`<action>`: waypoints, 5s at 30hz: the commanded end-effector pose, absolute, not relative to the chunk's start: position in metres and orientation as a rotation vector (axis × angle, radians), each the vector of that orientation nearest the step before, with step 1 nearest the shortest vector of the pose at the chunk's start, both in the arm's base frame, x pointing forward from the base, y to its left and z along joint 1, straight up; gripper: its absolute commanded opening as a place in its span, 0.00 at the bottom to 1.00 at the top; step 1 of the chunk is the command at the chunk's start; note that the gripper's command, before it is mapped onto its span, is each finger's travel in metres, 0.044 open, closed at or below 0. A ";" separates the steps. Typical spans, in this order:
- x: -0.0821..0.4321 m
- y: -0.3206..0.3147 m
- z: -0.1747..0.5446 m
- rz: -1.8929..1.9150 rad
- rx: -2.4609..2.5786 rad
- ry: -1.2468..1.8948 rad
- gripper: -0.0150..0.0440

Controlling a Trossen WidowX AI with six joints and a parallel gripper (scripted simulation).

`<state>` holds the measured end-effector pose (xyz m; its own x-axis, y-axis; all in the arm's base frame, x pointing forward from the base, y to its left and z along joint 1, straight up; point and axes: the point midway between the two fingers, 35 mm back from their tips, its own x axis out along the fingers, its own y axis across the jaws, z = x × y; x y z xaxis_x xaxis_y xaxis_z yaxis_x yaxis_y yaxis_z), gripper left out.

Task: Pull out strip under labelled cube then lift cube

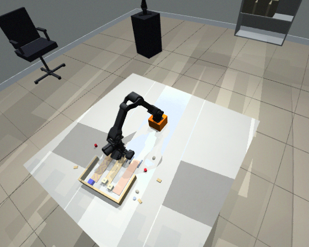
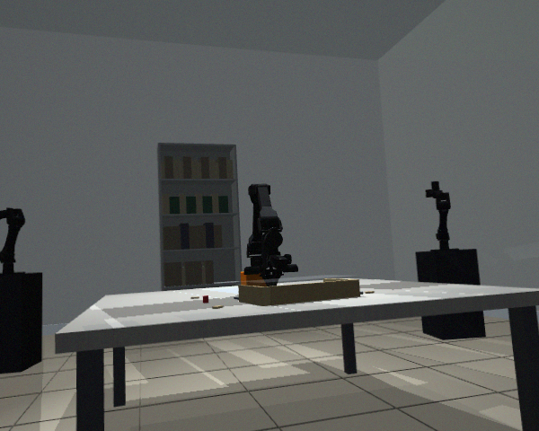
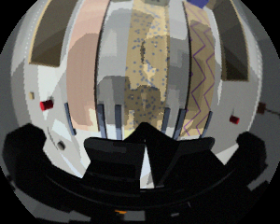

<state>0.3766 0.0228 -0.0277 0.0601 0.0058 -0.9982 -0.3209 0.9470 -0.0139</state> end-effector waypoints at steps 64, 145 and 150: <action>0.275 -0.011 -0.040 0.256 -0.262 1.523 0.25; 0.222 -0.033 0.005 0.255 -0.263 1.528 0.25; 0.229 -0.031 0.005 0.243 -0.251 1.529 0.34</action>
<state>0.2261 -0.0320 0.0037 0.0407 0.0010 -0.9992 -0.3229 0.9464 -0.0121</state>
